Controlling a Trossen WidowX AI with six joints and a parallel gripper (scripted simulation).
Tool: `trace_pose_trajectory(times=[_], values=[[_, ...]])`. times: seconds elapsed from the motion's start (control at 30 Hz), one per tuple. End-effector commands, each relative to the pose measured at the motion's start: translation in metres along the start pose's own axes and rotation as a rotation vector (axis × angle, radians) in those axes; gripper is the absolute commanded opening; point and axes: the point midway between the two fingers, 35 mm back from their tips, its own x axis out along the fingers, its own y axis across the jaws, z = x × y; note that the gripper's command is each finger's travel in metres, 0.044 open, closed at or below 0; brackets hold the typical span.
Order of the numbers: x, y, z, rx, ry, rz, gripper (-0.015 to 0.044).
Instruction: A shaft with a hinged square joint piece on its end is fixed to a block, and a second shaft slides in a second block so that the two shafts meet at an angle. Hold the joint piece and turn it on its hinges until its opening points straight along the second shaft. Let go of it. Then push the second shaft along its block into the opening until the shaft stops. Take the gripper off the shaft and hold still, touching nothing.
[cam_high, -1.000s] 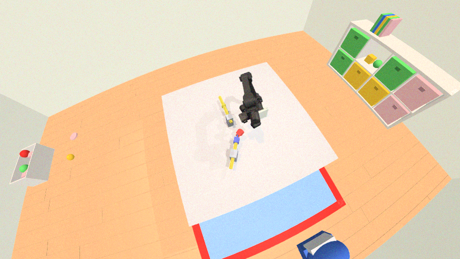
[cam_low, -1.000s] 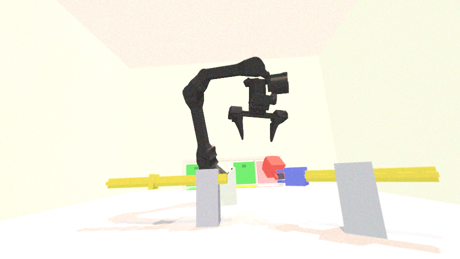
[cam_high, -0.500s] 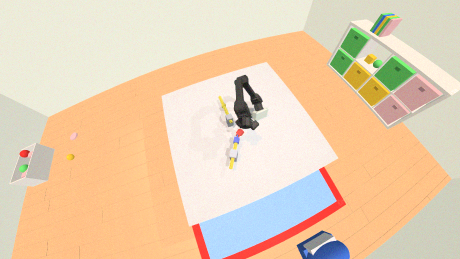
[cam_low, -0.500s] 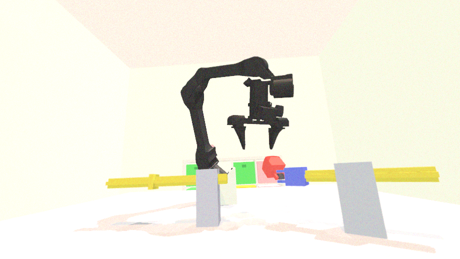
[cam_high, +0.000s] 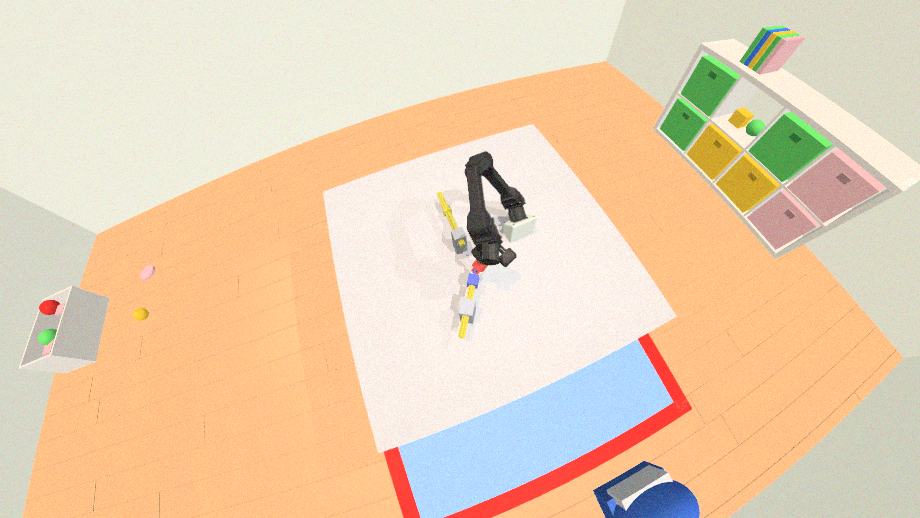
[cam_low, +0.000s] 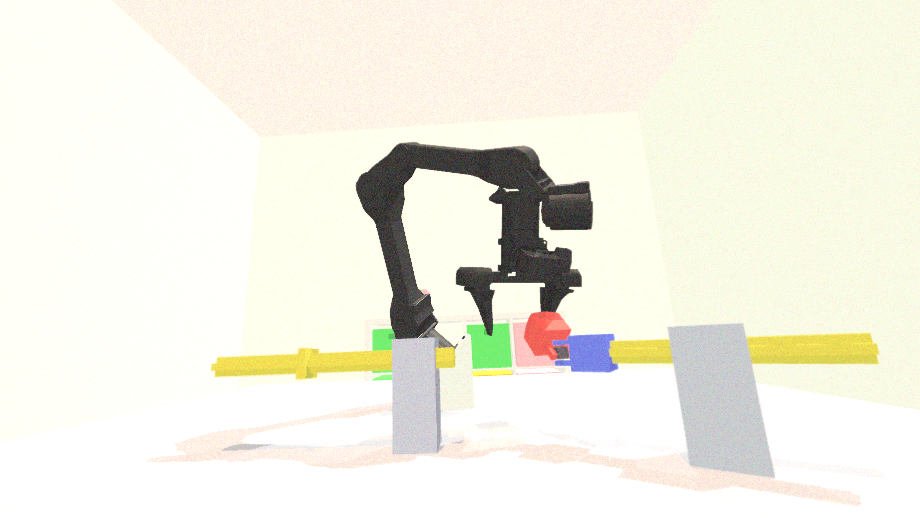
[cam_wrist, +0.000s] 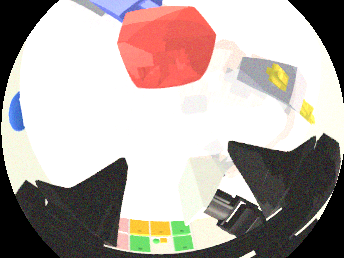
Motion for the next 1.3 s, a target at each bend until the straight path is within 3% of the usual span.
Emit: trace_pose_trajectory(times=[0.0, 0.7, 1.27], values=[[0.003, 0.001, 0.003, -0.005, -0.009, 0.0, 0.044], [-0.011, 0.0, 0.068, -0.003, -0.012, 0.0, 0.044], [0.011, 0.0, 0.071, -0.002, -0.012, -0.001, 0.044]])
